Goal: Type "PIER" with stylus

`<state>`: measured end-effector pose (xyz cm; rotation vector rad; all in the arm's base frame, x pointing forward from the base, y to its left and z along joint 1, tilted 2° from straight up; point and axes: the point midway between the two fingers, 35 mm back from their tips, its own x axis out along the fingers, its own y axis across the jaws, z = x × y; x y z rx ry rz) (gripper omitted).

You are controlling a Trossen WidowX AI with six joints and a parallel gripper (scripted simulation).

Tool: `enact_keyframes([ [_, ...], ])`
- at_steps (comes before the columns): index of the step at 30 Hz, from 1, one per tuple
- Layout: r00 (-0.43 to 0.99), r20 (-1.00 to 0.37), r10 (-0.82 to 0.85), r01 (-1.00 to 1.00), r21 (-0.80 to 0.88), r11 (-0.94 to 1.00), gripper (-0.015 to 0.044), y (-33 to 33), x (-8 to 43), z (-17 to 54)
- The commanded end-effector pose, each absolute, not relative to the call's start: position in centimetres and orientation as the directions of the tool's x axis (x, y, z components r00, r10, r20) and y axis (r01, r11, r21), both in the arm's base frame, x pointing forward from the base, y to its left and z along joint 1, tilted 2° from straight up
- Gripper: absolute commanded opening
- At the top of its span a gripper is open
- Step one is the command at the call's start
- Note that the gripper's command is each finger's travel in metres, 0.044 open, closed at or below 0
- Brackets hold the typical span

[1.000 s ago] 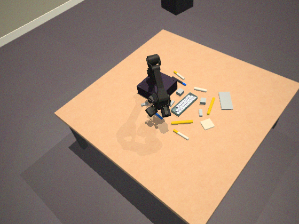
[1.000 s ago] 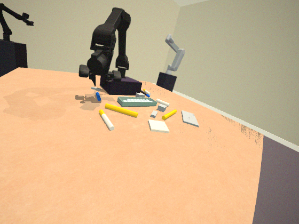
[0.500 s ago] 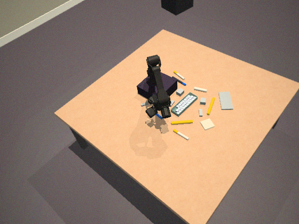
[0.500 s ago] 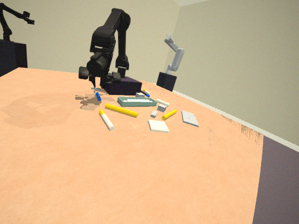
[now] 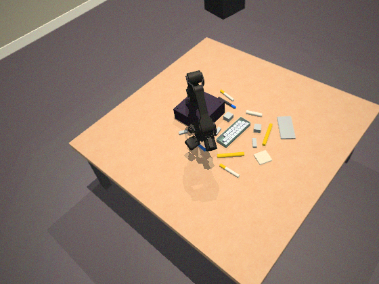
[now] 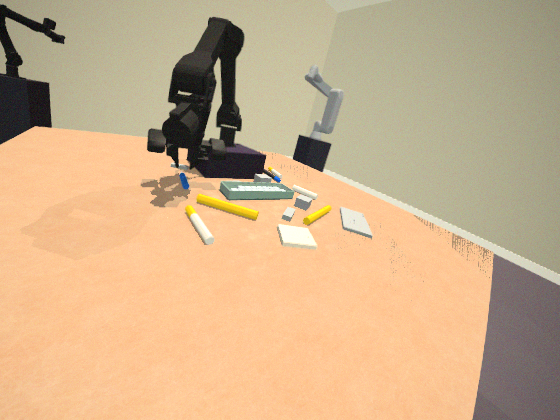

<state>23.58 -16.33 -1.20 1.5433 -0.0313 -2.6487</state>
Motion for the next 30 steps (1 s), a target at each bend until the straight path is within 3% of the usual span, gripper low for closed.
enact_keyframes([
  [1, -0.494, -0.866, -0.071, 0.059, 0.048, -0.997, 0.0150, -16.3, 23.5, -1.6],
  [30, -0.495, -0.866, -0.071, 0.059, 0.048, -0.997, 0.0150, -16.3, 23.5, -3.4],
])
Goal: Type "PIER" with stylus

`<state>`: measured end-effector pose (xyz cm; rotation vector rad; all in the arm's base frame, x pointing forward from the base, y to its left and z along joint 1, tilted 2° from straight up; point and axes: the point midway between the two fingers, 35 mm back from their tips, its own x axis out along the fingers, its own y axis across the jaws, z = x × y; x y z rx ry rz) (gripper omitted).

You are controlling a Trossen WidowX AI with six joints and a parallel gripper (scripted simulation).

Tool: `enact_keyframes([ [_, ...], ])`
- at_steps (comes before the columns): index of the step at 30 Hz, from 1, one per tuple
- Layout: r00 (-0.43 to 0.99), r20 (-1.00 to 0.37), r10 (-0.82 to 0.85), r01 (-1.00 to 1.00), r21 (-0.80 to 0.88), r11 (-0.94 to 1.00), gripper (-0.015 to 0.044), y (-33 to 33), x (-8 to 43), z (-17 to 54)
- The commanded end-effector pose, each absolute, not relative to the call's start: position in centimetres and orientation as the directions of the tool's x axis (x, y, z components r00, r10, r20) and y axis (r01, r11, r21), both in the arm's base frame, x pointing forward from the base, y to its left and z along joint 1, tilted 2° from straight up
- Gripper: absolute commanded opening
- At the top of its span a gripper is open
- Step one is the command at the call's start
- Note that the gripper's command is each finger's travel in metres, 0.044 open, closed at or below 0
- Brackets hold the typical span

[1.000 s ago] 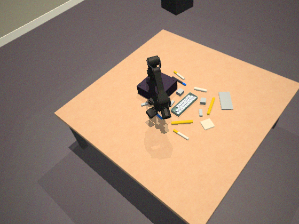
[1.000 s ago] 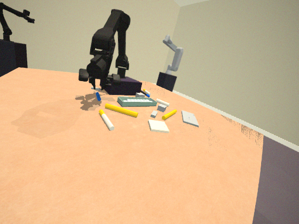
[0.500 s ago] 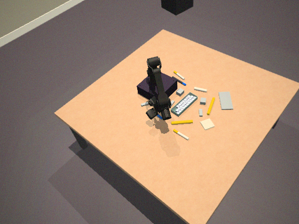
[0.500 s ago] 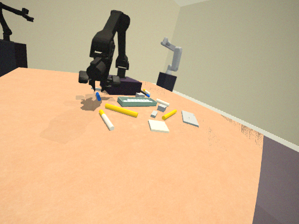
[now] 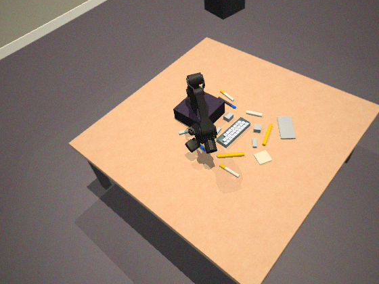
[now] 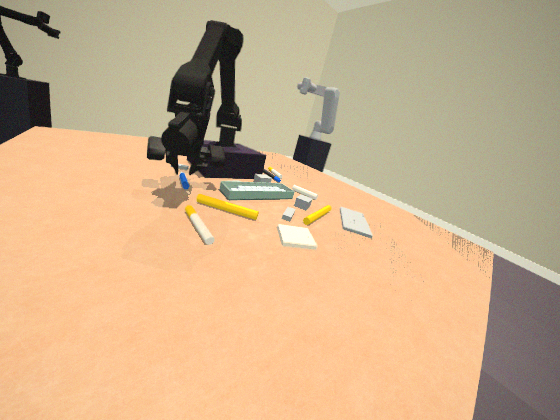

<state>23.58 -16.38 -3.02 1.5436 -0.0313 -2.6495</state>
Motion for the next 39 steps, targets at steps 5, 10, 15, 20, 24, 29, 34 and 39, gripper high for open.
enact_keyframes([
  [5, -0.495, -0.866, -0.071, 0.059, 0.048, -0.997, 0.0150, -16.3, 23.5, -3.7],
  [10, -0.495, -0.866, -0.071, 0.059, 0.048, -0.997, 0.0150, -16.3, 23.5, -4.0],
  [15, -0.495, -0.866, -0.071, 0.059, 0.048, -0.997, 0.0150, -16.4, 23.5, -4.3],
  [20, -0.495, -0.866, -0.071, 0.059, 0.048, -0.997, 0.0150, -16.4, 23.5, -4.5],
  [24, -0.493, -0.867, -0.073, 0.054, 0.053, -0.997, 0.0124, -16.4, 23.5, -4.3],
  [29, -0.493, -0.867, -0.073, 0.054, 0.053, -0.997, 0.0012, -16.4, 23.5, -4.3],
  [34, -0.493, -0.867, -0.073, 0.054, 0.053, -0.997, 0.0000, -16.4, 23.5, -4.3],
  [39, -0.493, -0.867, -0.073, 0.054, 0.053, -0.997, 0.0000, -16.4, 23.6, -3.9],
])
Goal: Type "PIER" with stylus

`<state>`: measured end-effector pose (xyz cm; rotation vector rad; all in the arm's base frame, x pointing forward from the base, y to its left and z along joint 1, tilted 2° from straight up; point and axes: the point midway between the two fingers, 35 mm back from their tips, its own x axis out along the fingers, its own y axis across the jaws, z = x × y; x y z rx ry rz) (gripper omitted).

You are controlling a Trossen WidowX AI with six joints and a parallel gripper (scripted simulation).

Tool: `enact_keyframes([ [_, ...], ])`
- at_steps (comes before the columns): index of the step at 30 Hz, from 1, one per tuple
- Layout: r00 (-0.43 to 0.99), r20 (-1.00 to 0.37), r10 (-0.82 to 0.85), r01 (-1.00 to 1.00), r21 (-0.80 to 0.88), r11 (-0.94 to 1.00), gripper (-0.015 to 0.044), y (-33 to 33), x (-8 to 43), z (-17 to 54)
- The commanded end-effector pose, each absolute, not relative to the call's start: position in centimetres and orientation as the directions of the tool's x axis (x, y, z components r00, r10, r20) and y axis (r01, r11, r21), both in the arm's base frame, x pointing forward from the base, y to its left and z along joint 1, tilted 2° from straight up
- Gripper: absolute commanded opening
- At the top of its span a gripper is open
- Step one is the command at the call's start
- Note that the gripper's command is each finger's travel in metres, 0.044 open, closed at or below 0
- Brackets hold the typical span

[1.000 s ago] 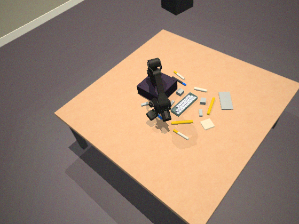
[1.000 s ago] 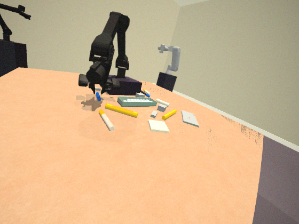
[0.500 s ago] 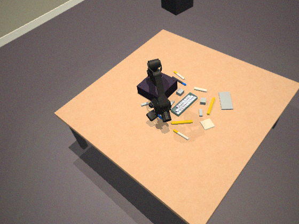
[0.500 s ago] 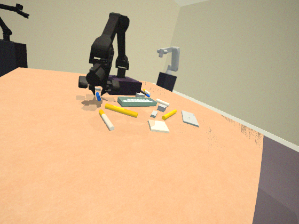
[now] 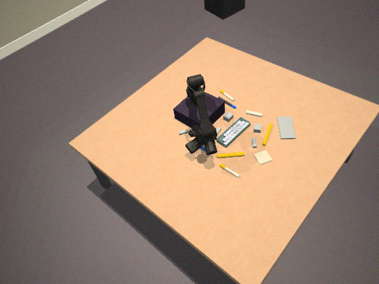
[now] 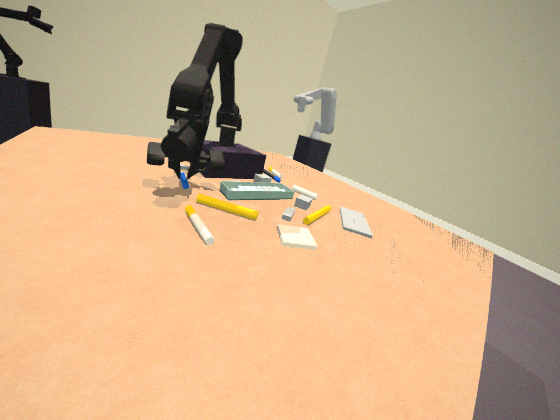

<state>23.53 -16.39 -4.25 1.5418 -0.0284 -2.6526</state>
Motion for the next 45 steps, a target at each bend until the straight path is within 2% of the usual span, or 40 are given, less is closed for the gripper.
enact_keyframes([
  [1, -0.493, -0.867, -0.073, 0.054, 0.053, -0.997, 0.0000, -16.4, 23.6, -3.6],
  [9, -0.494, -0.867, -0.072, 0.054, 0.052, -0.997, 0.0000, -16.2, 23.5, 0.6],
  [15, -0.487, -0.870, -0.074, 0.063, 0.049, -0.997, 0.0000, -16.2, 23.7, 0.4],
  [23, -0.423, -0.903, 0.075, 0.261, -0.201, -0.944, 0.0000, -12.4, 25.1, -0.1],
  [34, -0.331, -0.891, 0.310, 0.563, -0.450, -0.693, 0.0000, -6.6, 27.0, -0.1],
  [45, -0.245, -0.810, 0.533, 0.819, -0.467, -0.333, 0.0000, -1.0, 28.7, 1.0],
])
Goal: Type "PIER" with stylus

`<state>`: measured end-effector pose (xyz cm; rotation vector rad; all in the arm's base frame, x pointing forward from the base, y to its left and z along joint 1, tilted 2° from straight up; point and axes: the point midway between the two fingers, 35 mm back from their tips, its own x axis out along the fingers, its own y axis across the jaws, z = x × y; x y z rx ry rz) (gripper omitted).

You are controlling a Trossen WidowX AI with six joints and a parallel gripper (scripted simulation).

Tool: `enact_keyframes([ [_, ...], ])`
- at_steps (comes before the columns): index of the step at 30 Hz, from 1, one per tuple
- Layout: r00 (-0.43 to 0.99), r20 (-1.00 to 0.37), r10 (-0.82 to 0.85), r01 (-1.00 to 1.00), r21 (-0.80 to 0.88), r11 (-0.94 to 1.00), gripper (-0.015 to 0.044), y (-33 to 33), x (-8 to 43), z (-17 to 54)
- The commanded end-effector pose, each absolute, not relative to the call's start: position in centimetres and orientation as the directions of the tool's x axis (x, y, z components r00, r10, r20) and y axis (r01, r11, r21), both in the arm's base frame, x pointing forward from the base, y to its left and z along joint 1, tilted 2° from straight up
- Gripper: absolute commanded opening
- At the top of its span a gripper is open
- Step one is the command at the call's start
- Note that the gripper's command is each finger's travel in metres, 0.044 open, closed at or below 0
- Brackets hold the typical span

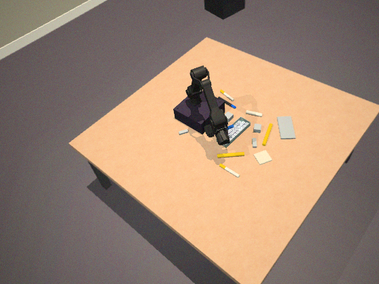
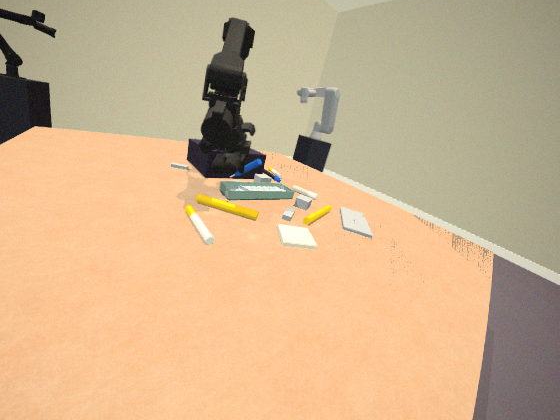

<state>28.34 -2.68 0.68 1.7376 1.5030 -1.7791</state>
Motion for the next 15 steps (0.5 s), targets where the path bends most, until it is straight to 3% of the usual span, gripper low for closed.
enact_keyframes([
  [1, -0.237, -0.799, 0.552, 0.838, -0.456, -0.299, 0.0000, -0.5, 28.8, 1.2],
  [15, -0.143, -0.598, 0.788, 0.989, -0.122, 0.087, 0.0000, 5.9, 30.4, 4.0],
])
